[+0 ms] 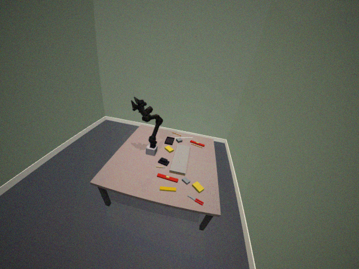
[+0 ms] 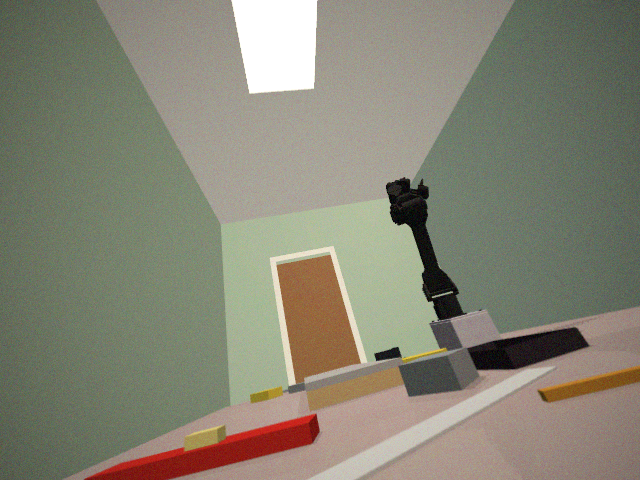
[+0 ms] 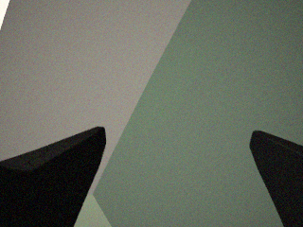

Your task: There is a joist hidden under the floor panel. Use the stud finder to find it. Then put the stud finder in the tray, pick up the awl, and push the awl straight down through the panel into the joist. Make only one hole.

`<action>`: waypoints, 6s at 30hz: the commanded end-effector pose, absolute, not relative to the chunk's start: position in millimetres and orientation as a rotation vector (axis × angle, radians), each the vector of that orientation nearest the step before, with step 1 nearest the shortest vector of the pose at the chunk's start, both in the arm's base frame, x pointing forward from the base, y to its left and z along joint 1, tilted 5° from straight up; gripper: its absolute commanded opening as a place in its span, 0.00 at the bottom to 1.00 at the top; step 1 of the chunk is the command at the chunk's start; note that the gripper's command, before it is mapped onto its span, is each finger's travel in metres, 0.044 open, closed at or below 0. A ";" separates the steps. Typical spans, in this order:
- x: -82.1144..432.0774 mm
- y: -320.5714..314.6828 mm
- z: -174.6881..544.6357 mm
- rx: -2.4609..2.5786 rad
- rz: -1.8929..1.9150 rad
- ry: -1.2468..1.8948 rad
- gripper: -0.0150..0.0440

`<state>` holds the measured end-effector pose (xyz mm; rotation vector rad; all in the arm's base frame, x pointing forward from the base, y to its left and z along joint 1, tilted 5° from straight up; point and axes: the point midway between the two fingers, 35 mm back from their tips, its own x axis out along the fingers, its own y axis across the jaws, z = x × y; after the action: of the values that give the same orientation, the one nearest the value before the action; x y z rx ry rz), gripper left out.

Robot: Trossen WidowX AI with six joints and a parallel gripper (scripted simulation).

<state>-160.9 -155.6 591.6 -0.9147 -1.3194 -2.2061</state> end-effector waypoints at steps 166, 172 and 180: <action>196.9 -136.9 56.1 2.027 -2.637 -0.084 0.25; 199.8 -138.0 57.3 2.023 -2.597 -0.010 0.25; 215.1 -143.7 57.3 1.982 -2.390 0.312 0.25</action>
<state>207.0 -140.5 55.6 1.9893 0.2106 -2.4760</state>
